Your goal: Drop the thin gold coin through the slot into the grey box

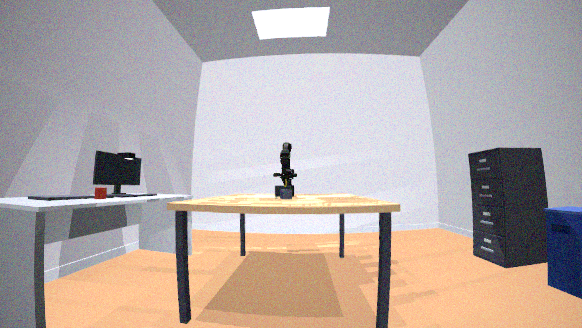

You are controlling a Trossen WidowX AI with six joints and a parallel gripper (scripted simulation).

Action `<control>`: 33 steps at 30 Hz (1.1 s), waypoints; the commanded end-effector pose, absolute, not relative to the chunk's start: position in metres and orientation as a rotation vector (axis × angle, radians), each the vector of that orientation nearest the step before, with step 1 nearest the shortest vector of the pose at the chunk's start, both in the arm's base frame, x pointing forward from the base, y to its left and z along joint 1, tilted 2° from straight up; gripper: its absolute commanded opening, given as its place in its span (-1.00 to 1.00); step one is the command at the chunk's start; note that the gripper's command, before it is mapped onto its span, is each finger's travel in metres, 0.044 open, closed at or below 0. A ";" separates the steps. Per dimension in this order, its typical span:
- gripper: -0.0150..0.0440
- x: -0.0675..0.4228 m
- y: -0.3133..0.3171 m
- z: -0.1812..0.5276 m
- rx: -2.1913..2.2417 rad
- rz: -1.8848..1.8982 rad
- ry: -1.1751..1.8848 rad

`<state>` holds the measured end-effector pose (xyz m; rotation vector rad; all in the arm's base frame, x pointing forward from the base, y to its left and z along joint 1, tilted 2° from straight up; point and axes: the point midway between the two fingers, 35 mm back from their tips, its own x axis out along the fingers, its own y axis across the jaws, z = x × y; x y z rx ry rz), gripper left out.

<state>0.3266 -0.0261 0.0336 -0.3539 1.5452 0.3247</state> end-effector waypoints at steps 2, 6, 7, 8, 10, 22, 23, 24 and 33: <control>-0.49 0.327 -0.025 0.034 -0.356 0.328 1.543; -0.49 0.330 -0.023 0.035 -0.355 0.327 1.543; -0.49 0.331 -0.022 0.035 -0.354 0.326 1.543; -0.49 0.331 -0.022 0.035 -0.354 0.326 1.543; -0.49 0.332 -0.020 0.036 -0.351 0.324 1.544; -0.49 0.331 -0.021 0.035 -0.353 0.325 1.546; -0.49 0.331 -0.021 0.035 -0.353 0.325 1.546; -0.49 0.331 -0.021 0.035 -0.353 0.325 1.546; -0.49 0.331 -0.021 0.030 -0.355 0.327 1.546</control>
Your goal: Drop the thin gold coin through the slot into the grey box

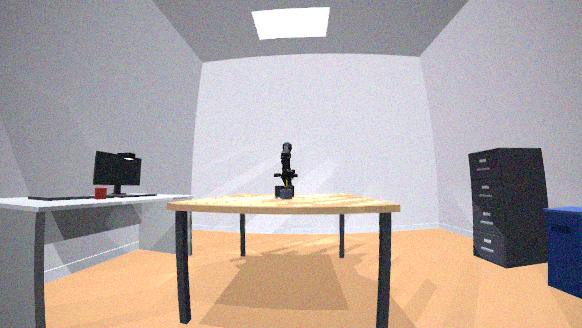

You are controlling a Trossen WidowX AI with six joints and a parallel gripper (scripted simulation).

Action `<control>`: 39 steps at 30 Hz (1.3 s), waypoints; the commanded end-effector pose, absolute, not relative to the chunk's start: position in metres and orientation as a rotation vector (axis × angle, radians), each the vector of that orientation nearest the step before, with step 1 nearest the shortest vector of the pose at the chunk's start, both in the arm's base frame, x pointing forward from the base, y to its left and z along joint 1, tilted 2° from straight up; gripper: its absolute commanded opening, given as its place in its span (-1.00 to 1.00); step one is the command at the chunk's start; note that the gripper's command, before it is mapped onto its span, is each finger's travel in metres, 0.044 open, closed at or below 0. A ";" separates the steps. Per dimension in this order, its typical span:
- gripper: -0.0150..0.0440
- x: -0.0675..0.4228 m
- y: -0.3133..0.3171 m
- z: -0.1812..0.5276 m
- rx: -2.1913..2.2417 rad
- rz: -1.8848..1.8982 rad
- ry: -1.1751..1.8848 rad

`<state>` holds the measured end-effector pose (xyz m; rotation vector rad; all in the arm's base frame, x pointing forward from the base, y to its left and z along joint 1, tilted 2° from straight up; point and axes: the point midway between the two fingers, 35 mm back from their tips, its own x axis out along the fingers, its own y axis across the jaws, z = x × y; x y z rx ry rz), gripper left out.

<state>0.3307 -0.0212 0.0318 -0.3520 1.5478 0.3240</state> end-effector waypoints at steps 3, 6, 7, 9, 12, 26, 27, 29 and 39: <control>-0.49 0.331 -0.021 0.028 -0.355 0.327 1.546; -0.49 0.331 -0.021 0.026 -0.356 0.328 1.546; -0.49 0.331 -0.021 0.026 -0.356 0.328 1.546; -0.49 0.331 -0.021 0.024 -0.356 0.328 1.546; -0.49 0.331 -0.021 0.023 -0.356 0.328 1.546; -0.31 0.331 -0.021 0.018 -0.353 0.325 1.548; -0.22 0.331 -0.021 0.018 -0.353 0.325 1.548; -0.05 0.331 -0.021 0.018 -0.353 0.325 1.548; 0.05 0.331 -0.021 0.018 -0.353 0.325 1.548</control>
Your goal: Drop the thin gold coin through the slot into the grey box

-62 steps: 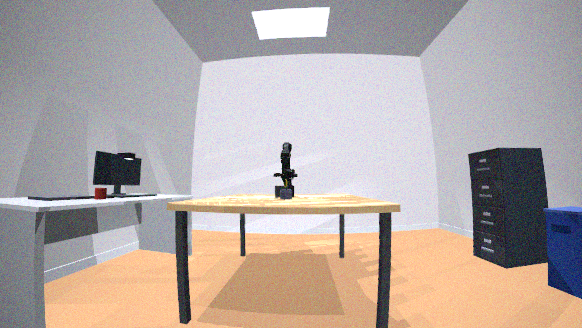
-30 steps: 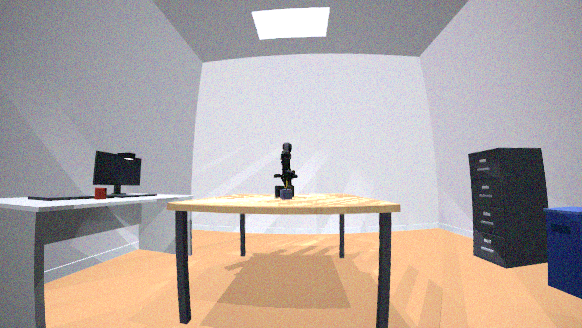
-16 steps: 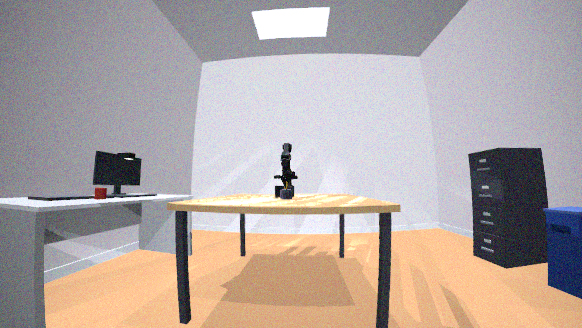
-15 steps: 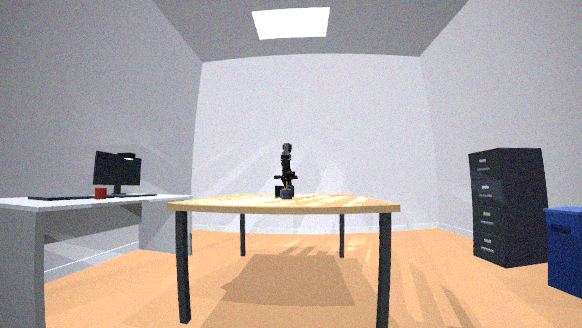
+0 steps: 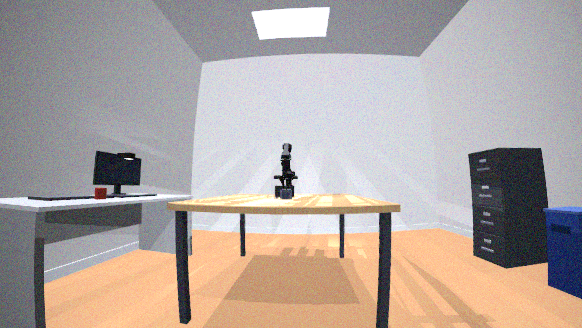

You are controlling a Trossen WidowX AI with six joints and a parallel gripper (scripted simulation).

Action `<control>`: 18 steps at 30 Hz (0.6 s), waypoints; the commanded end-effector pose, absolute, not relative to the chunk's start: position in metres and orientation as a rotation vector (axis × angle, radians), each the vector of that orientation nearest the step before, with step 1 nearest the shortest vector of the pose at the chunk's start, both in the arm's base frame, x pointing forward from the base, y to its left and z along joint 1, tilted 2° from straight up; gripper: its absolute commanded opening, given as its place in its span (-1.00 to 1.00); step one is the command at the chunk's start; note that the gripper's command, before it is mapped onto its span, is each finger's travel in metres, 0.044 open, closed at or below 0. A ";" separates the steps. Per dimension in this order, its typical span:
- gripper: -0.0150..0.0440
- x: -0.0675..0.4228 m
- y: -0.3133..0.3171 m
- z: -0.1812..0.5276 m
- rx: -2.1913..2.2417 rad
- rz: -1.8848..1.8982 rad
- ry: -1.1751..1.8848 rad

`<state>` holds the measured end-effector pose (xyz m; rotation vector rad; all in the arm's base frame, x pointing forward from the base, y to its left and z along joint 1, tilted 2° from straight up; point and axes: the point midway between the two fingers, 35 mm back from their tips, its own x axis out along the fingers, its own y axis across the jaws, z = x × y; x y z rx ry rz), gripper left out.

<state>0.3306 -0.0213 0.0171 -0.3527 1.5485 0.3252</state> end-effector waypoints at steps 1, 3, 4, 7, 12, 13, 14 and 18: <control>0.14 0.331 -0.021 0.019 -0.353 0.325 1.548; 0.32 0.331 -0.021 0.026 -0.353 0.325 1.548; 0.41 0.331 -0.021 0.031 -0.353 0.325 1.548; 0.68 0.331 -0.021 0.035 -0.353 0.325 1.548; 1.00 0.328 -0.020 0.070 -0.351 0.327 1.553; 1.00 0.327 -0.020 0.077 -0.351 0.328 1.554; 1.00 0.326 -0.020 0.080 -0.351 0.328 1.555; 1.00 0.326 -0.020 0.080 -0.351 0.328 1.555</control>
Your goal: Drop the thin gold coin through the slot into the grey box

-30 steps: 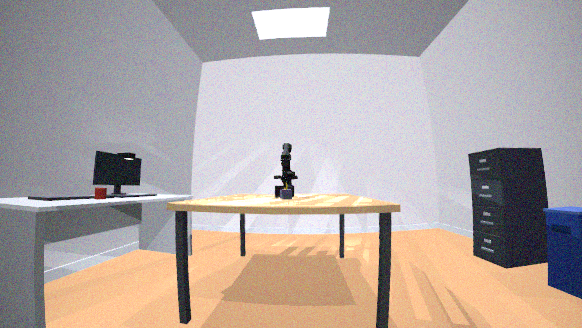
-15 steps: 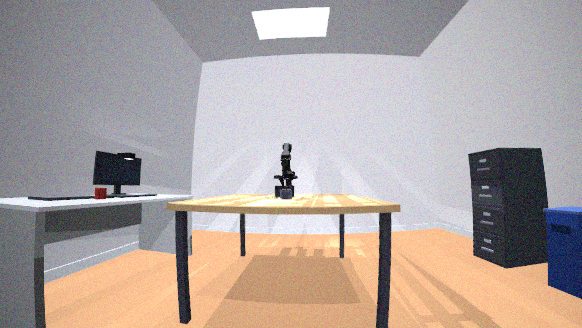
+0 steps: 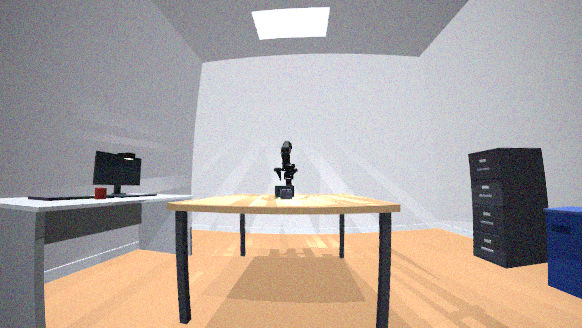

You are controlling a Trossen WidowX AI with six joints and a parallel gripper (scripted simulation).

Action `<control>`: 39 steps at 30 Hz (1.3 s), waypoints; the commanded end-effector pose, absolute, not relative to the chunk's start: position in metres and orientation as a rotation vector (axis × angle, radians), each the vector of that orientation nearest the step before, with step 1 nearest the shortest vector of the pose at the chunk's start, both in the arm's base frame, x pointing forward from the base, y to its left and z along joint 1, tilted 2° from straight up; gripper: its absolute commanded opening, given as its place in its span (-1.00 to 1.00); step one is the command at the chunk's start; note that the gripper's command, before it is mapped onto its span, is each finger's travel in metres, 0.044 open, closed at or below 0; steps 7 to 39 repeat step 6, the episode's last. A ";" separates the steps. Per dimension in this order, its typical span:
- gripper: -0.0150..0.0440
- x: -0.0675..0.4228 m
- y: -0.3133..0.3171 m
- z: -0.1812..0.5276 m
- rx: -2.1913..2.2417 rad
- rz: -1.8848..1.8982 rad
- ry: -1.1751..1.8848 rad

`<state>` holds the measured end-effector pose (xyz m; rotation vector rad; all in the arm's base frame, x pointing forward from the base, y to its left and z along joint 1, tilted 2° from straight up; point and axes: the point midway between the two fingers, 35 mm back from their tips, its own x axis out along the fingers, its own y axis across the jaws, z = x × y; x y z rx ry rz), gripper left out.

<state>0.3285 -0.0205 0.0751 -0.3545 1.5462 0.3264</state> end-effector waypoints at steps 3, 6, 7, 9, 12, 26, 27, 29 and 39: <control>1.00 0.326 -0.020 0.080 -0.351 0.328 1.555; 1.00 0.326 -0.020 0.080 -0.351 0.328 1.555; 1.00 0.326 -0.020 0.080 -0.351 0.328 1.555; 1.00 0.326 -0.020 0.080 -0.351 0.328 1.555; 1.00 0.326 -0.020 0.080 -0.351 0.328 1.555; 1.00 0.326 -0.020 0.080 -0.351 0.328 1.555; 1.00 0.326 -0.020 0.080 -0.351 0.328 1.555; 1.00 0.326 -0.020 0.080 -0.351 0.328 1.555; 1.00 0.326 -0.020 0.080 -0.351 0.328 1.555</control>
